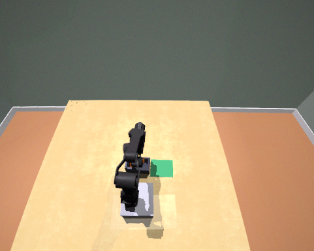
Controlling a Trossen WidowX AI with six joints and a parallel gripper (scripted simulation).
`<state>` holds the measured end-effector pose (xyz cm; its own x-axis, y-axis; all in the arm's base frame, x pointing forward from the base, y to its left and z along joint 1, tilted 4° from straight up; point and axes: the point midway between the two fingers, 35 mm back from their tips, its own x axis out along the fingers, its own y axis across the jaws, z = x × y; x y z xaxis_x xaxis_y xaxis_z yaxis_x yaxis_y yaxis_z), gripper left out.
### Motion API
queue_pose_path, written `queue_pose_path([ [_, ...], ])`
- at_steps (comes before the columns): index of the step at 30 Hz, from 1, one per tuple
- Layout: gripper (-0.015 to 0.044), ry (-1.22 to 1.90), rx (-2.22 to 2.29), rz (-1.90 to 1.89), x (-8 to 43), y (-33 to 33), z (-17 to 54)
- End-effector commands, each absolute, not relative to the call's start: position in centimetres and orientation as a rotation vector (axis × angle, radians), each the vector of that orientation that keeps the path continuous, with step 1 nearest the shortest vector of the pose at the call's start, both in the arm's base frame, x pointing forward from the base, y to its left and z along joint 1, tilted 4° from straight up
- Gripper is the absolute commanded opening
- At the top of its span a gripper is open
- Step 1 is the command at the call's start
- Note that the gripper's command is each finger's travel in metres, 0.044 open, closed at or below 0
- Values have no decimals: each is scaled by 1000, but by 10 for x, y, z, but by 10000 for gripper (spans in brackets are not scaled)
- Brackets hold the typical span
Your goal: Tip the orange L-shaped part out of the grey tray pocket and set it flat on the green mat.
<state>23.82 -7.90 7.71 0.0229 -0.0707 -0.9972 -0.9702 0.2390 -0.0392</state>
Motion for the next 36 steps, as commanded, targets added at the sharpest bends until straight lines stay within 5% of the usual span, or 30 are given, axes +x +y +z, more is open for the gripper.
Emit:
queue_pose_path([
  [1,280,1346,-1096,984,236,-80,65],
  [36,280,1347,-1096,984,237,-84,17],
])
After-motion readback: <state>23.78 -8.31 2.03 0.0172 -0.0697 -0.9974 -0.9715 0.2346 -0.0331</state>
